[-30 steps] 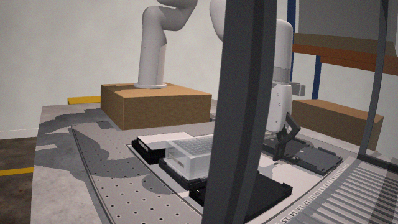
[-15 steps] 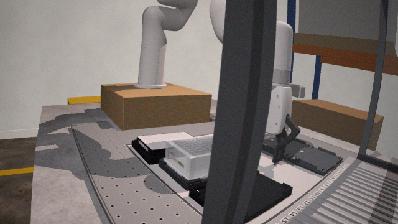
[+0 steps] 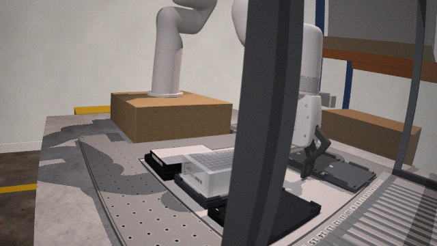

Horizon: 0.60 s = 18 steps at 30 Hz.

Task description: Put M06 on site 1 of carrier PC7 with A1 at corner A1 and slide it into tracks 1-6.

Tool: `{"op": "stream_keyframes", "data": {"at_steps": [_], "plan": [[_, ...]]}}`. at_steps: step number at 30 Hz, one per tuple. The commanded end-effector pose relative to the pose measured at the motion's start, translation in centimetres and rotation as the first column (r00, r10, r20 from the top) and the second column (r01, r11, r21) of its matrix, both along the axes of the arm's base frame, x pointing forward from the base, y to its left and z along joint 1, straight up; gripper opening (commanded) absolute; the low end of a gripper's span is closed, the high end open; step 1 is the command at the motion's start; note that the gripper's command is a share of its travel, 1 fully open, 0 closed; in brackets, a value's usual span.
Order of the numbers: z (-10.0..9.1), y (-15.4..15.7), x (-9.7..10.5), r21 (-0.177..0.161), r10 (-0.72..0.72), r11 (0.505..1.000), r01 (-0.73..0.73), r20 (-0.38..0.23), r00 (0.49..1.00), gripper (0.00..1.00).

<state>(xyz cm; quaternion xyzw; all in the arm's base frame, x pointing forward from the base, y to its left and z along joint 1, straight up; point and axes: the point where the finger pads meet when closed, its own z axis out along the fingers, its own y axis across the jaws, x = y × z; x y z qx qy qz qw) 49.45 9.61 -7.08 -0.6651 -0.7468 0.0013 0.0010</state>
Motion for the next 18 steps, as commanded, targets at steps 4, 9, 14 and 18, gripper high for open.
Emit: {"op": "stream_keyframes", "data": {"at_steps": [4, 9, 14, 18], "plan": [[0.14, 0.29, 0.13, 0.001, 0.0, 1.0, 0.0, 0.004, 1.0, 1.0], [0.14, 0.53, 0.1, 0.001, 0.0, 1.0, 0.0, 0.004, 1.0, 1.0], [0.14, 0.78, 0.07, 0.001, 0.0, 1.0, 0.0, 0.004, 1.0, 1.0], [0.14, 0.98, 0.04, 0.001, 0.0, 1.0, 0.0, 0.004, 1.0, 1.0]]}}
